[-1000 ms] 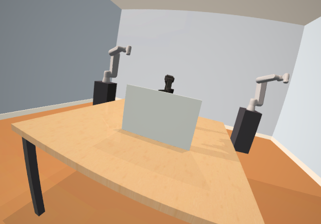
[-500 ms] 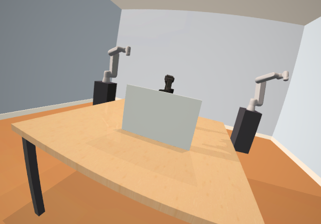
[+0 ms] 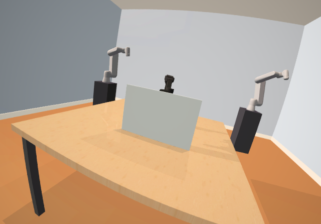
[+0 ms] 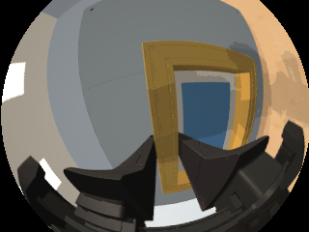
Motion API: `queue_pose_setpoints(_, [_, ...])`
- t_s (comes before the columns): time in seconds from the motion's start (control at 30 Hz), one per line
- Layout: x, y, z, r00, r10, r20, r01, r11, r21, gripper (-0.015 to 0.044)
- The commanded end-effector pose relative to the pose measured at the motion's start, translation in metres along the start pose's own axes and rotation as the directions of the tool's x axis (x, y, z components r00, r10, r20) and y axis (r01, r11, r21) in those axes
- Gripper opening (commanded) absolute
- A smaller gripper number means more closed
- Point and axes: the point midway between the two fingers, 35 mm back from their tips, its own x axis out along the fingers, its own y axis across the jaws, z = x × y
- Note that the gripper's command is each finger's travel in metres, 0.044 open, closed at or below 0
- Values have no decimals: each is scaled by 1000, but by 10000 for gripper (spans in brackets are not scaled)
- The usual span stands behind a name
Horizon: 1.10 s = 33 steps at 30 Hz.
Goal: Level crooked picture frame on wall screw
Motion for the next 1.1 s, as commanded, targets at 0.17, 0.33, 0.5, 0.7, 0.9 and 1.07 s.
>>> queue_pose_setpoints(0.17, [0, 0, 0, 1000, -3, 0, 3, 999, -52, 0])
queue_pose_setpoints(0.33, [0, 0, 0, 1000, -3, 0, 3, 997, -82, 0])
queue_pose_setpoints(0.5, [0, 1, 0, 1000, 0, -1, 0, 998, -63, 105])
queue_pose_setpoints(0.7, [0, 1, 0, 1000, 0, -1, 0, 998, -63, 260])
queue_pose_setpoints(0.9, [-14, 2, -3, 1000, -2, 0, 2, 1000, 3, 260])
queue_pose_setpoints(1.07, [-62, 3, -6, 1000, -7, 1, 7, 973, 233, 260])
